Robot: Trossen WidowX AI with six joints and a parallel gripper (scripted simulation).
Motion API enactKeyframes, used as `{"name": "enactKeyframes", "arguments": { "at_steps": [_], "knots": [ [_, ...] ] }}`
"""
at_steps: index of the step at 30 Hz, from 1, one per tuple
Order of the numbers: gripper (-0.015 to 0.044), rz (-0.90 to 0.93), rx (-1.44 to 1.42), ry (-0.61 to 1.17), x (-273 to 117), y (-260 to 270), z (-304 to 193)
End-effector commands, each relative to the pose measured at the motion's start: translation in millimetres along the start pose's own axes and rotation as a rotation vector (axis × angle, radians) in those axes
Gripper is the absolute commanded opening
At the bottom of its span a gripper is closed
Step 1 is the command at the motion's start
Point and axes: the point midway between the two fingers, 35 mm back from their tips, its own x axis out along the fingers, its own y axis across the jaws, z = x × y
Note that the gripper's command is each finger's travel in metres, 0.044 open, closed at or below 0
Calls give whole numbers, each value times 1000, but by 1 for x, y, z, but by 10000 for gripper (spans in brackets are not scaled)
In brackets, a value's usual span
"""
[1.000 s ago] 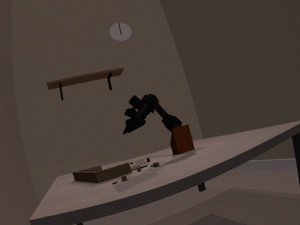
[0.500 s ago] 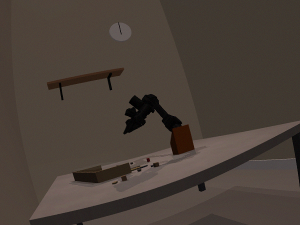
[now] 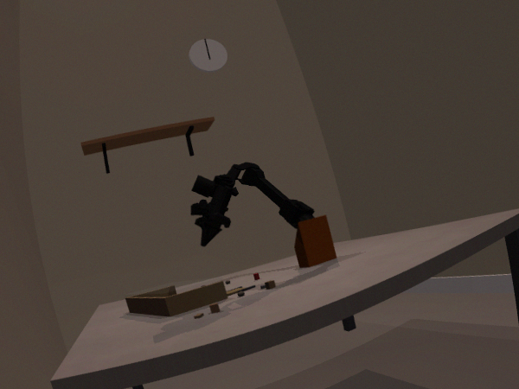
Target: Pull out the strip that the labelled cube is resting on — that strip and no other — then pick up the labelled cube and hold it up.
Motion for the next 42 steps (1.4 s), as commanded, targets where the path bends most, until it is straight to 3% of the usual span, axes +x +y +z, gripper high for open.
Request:
{"name": "enactKeyframes", "arguments": {
  "at_steps": [1,14,42],
  "knots": [
    [0,10,-38,117,22,-13,6],
    [0,118,-204,612,86,-83,-23],
    [0,120,-206,619,119,-85,-39]
  ]
}}
